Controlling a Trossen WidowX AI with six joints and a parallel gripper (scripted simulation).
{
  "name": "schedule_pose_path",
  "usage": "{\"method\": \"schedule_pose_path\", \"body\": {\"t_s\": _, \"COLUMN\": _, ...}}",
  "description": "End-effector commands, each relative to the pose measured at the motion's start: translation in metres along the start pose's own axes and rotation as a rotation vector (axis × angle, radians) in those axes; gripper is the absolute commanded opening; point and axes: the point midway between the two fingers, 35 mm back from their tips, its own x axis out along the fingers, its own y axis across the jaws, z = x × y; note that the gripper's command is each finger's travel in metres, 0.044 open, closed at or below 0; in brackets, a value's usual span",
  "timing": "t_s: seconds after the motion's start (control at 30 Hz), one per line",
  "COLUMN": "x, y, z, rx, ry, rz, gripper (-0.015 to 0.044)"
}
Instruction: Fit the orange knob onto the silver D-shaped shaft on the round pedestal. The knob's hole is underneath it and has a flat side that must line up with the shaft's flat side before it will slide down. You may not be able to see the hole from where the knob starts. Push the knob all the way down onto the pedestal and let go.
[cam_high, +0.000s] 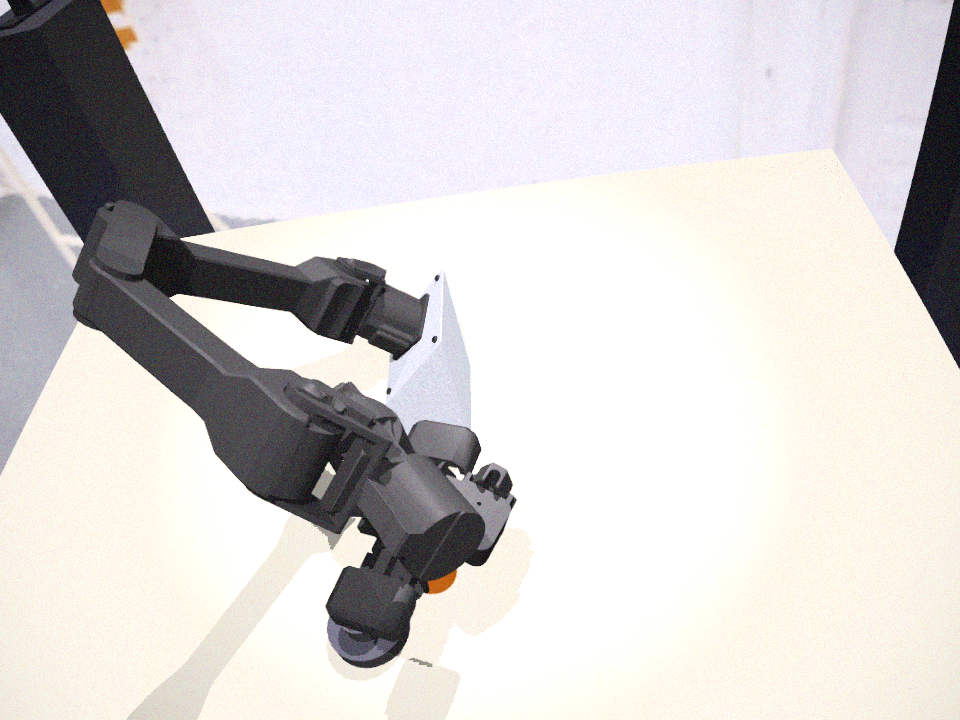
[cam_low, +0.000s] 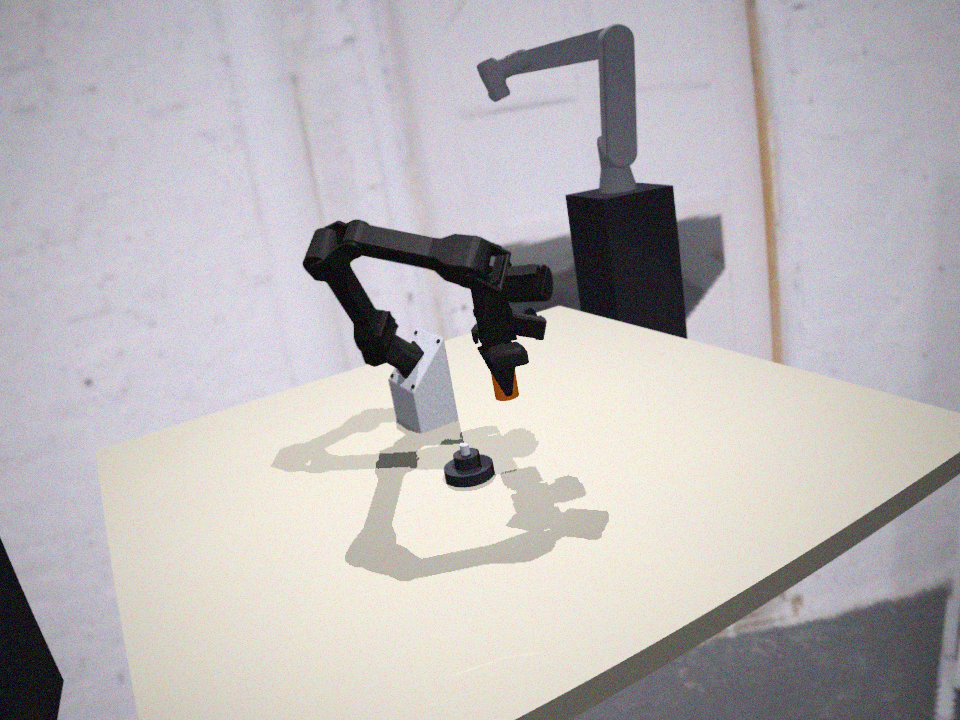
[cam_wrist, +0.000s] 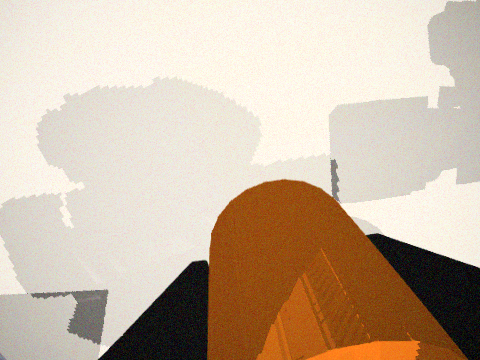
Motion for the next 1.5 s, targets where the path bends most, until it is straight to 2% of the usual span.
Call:
{"method": "schedule_pose_path", "body": {"t_s": 0.0, "x": 0.001, "y": -0.007, "z": -0.011, "rx": 0.001, "ry": -0.005, "rz": -0.010, "gripper": 0.0000}}
{"method": "schedule_pose_path", "body": {"t_s": 0.87, "x": 0.027, "y": -0.032, "z": -0.087, "rx": 0.006, "ry": 0.022, "rz": -0.016, "gripper": 0.0000}}
{"method": "schedule_pose_path", "body": {"t_s": 1.07, "x": 0.031, "y": -0.032, "z": -0.089, "rx": 0.006, "ry": 0.023, "rz": -0.016, "gripper": 0.0000}}
{"method": "schedule_pose_path", "body": {"t_s": 1.33, "x": 0.054, "y": -0.033, "z": -0.090, "rx": 0.006, "ry": 0.024, "rz": -0.016, "gripper": 0.0000}}
{"method": "schedule_pose_path", "body": {"t_s": 1.47, "x": 0.051, "y": -0.033, "z": -0.091, "rx": 0.012, "ry": 0.024, "rz": -0.016, "gripper": 0.0000}}
